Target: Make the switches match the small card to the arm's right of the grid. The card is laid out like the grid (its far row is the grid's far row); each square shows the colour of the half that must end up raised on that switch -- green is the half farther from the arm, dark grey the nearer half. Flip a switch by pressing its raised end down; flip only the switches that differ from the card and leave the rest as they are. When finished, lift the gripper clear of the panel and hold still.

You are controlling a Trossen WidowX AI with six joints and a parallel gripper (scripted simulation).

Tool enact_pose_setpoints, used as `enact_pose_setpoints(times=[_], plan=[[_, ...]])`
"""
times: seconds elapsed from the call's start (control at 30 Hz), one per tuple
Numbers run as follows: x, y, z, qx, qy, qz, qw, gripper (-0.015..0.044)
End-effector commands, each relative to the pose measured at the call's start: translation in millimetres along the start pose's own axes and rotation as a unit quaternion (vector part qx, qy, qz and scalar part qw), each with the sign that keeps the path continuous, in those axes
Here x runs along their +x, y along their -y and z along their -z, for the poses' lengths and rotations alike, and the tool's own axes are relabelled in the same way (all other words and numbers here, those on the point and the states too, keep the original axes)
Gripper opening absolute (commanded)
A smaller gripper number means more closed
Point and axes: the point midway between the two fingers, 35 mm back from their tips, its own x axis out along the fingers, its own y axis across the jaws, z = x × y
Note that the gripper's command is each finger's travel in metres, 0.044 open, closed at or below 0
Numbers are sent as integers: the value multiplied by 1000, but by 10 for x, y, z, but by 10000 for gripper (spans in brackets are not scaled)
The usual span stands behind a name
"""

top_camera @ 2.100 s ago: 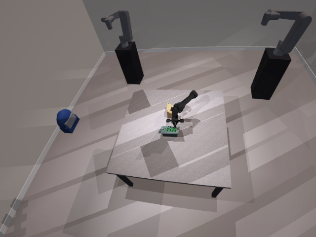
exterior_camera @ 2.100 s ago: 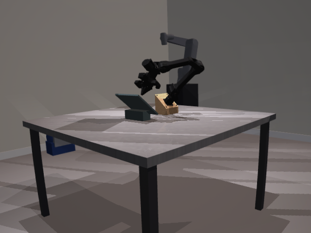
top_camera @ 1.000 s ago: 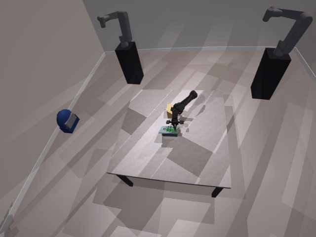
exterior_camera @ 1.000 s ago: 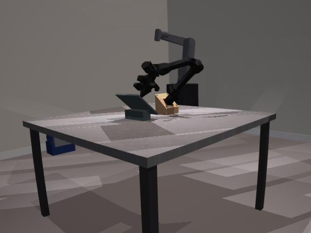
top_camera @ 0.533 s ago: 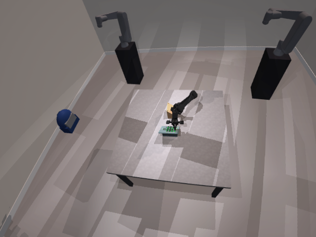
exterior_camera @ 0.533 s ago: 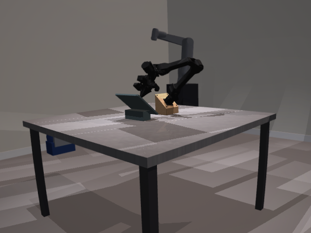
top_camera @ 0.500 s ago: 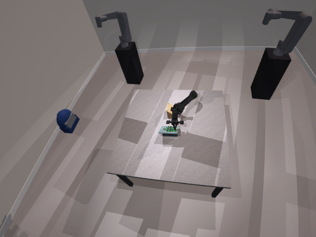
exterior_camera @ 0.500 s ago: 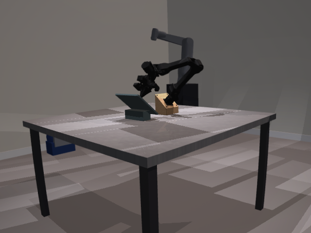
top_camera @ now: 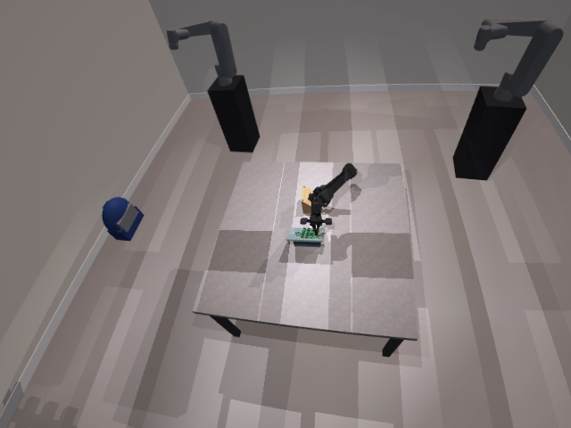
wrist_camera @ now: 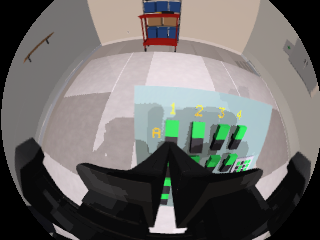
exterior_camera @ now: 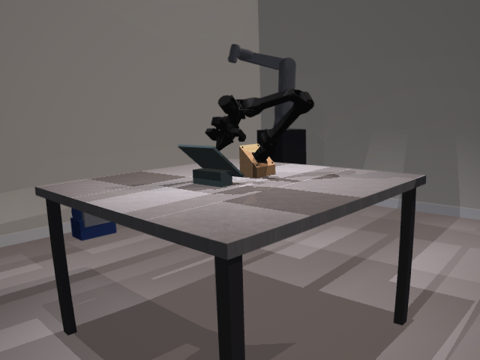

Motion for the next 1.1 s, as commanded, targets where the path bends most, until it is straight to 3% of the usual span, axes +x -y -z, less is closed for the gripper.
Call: enact_pose_setpoints(times=[0.0, 0.87, 1.07], plan=[[15, 18, 10, 4, -2, 2, 1000, 0], [50, 18, 11, 4, -2, 2, 1000, 0], [-516, 37, -17, 4, -16, 5, 1000, 0]])
